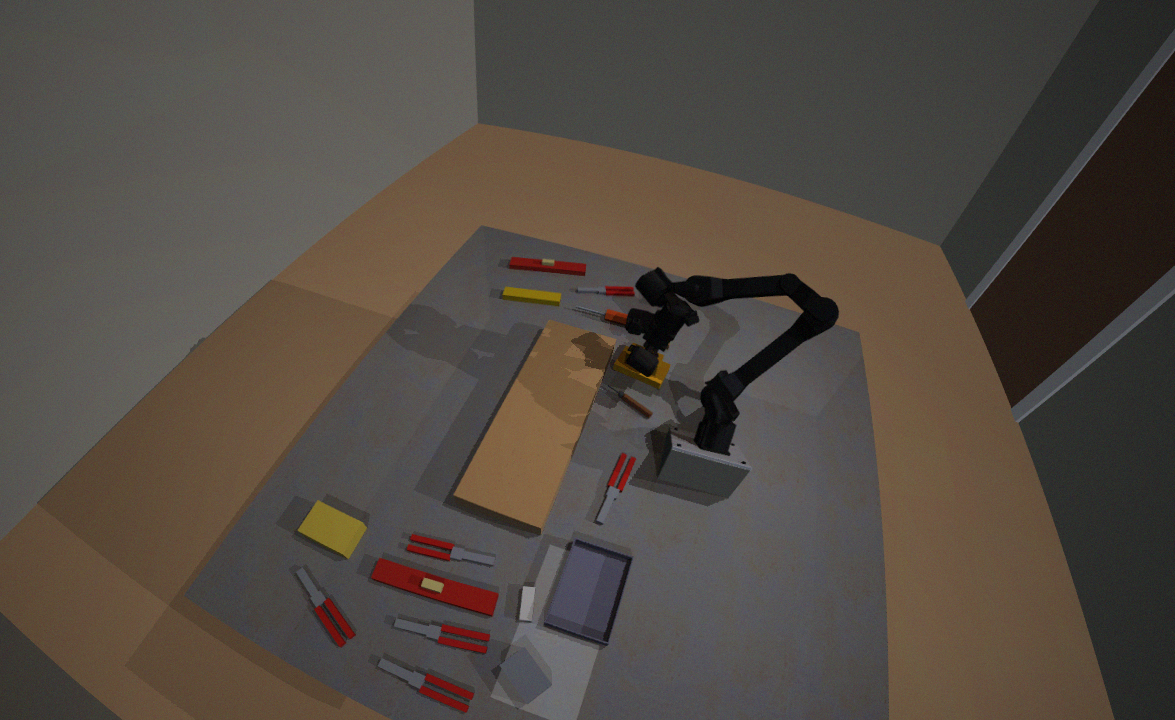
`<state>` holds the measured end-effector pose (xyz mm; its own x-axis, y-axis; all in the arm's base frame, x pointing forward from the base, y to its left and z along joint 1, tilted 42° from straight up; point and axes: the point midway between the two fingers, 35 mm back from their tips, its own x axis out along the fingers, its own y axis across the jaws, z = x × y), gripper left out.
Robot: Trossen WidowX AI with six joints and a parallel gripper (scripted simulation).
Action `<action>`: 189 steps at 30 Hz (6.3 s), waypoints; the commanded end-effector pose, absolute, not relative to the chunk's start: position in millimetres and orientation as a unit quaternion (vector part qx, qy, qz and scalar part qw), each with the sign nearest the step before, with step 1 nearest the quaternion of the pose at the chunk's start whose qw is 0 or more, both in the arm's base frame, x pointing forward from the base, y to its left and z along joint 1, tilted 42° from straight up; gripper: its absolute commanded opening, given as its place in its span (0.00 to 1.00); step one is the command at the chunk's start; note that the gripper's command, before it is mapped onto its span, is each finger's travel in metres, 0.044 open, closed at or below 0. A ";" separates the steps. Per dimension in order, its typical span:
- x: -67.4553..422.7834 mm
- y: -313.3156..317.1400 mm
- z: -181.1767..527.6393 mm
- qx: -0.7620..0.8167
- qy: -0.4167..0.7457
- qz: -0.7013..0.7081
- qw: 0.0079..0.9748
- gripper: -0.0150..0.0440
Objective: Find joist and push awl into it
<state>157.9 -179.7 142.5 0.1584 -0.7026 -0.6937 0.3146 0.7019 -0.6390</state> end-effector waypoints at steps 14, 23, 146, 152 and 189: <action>161.5 -136.7 195.8 -0.181 0.545 -0.348 0.741 0.25; 173.4 -134.7 206.2 -0.187 0.546 -0.343 0.741 0.25; 334.0 -124.2 89.3 -0.228 0.570 -0.287 0.735 0.25; 337.6 -107.3 73.9 -0.228 0.570 -0.287 0.735 0.25; 360.1 -2.6 -19.6 -0.225 0.571 -0.285 0.736 0.25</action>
<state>357.5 -13.0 -9.8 0.1863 -0.6840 -0.7053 0.1641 0.7295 -0.6640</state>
